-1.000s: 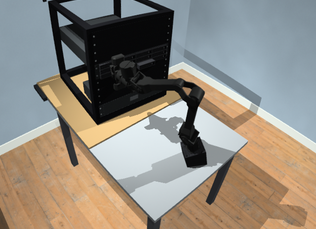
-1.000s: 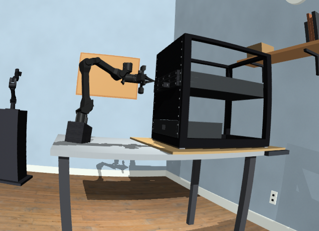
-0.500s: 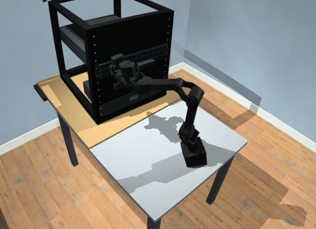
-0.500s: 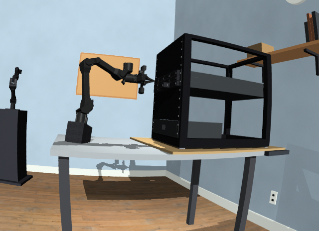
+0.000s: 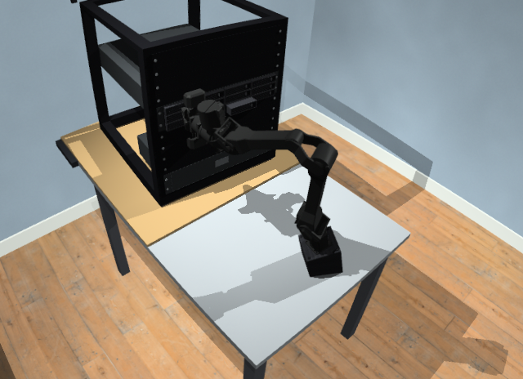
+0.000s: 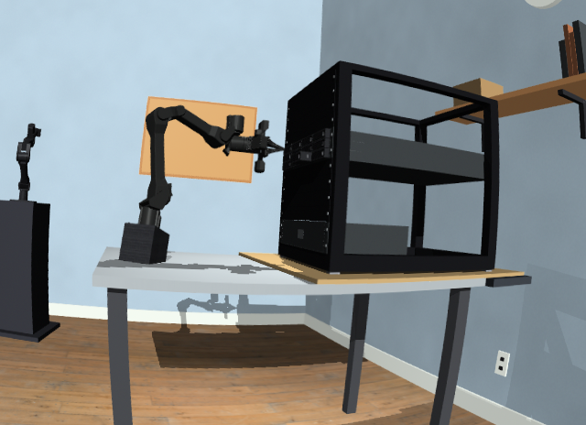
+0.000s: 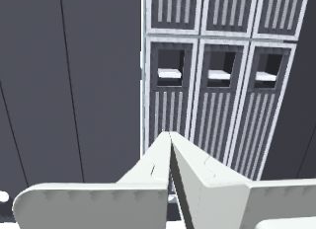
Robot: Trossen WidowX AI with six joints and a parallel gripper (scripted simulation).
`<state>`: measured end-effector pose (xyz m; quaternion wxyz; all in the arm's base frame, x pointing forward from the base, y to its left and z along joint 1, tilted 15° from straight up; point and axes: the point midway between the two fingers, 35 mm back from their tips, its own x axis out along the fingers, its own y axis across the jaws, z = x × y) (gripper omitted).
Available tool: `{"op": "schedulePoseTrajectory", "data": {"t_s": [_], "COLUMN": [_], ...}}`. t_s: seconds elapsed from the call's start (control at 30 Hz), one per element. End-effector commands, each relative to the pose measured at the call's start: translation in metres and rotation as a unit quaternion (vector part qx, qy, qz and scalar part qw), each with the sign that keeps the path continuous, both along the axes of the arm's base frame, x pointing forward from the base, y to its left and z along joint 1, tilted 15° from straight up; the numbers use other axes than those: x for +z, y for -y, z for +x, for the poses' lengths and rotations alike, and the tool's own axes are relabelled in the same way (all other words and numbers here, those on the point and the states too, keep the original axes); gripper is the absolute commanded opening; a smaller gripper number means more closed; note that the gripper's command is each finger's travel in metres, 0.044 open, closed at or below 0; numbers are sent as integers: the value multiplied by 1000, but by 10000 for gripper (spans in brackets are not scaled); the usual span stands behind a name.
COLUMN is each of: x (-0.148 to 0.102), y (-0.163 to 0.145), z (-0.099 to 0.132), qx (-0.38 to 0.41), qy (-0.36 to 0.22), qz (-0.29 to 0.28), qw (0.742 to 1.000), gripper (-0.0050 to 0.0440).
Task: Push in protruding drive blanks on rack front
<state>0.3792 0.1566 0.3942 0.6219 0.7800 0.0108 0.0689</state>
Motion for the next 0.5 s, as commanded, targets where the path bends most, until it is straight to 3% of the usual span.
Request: {"op": "schedulePoseTrajectory", "data": {"t_s": [0.0, 0.47], "x": [11, 12], "y": [2, 1], "z": [-1, 2], "qx": [0, 0], "qy": [11, 11], "qz": [8, 8], "qw": [1000, 1000], "gripper": [-50, -50]}}
